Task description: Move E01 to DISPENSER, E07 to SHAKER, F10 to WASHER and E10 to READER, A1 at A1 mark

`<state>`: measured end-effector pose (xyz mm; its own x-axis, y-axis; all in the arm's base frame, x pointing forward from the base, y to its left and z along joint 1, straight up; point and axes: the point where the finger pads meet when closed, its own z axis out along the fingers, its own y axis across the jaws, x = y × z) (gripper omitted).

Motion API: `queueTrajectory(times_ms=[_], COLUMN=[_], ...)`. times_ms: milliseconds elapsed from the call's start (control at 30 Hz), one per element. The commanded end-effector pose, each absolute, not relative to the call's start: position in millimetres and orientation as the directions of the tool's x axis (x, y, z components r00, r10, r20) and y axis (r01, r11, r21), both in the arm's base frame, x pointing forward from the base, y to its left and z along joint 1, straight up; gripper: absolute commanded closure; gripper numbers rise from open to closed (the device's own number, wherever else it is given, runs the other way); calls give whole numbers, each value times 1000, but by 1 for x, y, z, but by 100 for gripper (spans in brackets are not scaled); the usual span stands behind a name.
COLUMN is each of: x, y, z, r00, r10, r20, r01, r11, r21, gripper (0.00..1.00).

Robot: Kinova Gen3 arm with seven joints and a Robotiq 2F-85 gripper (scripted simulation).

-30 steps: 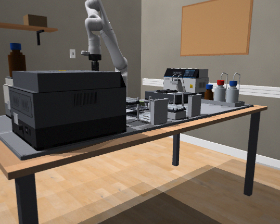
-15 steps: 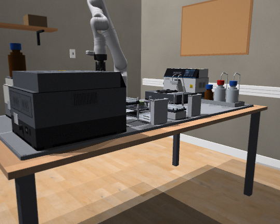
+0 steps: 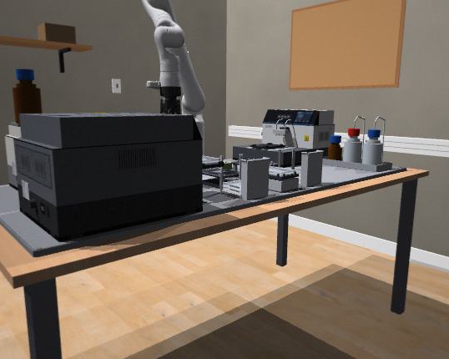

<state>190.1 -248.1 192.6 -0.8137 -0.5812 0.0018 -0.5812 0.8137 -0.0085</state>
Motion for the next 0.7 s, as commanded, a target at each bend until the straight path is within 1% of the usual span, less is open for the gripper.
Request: queueTrajectory(times_ms=[0, 200, 333, 667], x=[200, 219, 232, 258], y=[-246, -240, -236, -228], z=[193, 193, 193, 193], r00=[-814, -814, -885, -885], r10=[-581, -581, -466, -466], r20=[4, 4, 3, 3], r01=[-581, -581, -466, -466], r11=[814, 814, 885, 885], r21=[-7, -7, -7, -7], gripper=[0, 0, 0, 0])
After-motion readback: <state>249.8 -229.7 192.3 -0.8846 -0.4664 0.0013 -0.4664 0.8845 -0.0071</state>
